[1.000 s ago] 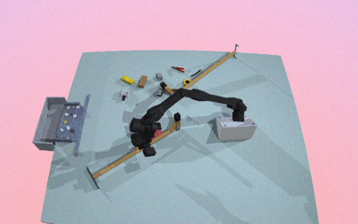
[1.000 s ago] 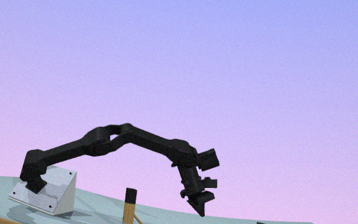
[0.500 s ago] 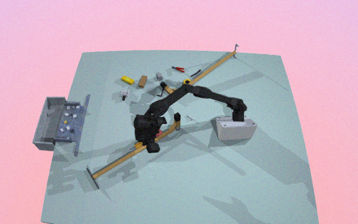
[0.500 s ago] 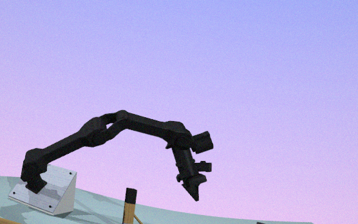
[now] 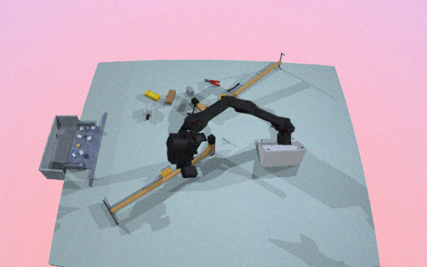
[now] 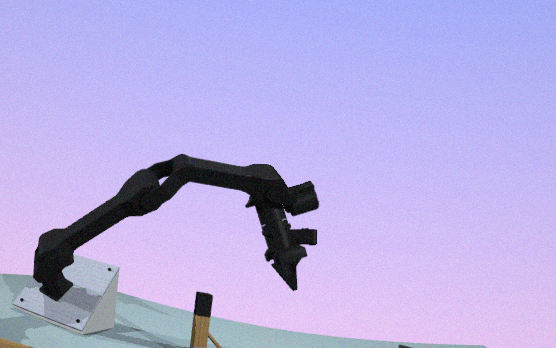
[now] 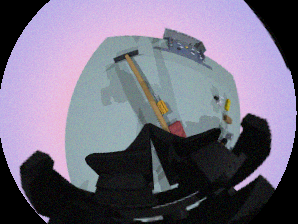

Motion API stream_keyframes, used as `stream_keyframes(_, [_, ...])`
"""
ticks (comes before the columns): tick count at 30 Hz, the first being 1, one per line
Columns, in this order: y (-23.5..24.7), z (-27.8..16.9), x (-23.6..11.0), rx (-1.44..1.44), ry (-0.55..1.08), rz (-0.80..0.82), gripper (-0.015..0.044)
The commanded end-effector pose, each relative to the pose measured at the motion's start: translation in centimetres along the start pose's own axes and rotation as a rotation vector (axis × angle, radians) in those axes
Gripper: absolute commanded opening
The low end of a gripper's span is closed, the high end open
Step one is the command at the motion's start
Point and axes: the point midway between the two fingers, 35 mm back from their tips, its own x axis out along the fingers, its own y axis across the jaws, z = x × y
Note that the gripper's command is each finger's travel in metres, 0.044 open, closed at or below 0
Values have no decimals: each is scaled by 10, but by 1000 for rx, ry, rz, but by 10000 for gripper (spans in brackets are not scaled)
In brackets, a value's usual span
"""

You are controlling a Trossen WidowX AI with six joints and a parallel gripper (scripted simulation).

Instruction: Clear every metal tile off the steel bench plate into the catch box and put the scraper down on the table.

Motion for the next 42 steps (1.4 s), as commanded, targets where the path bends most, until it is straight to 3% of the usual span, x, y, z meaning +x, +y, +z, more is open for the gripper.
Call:
stream_keyframes(1, [-2,-2,5,6,3,-6,0])
stream_keyframes(42, [-3,-31,86,-16,16,-7,0])
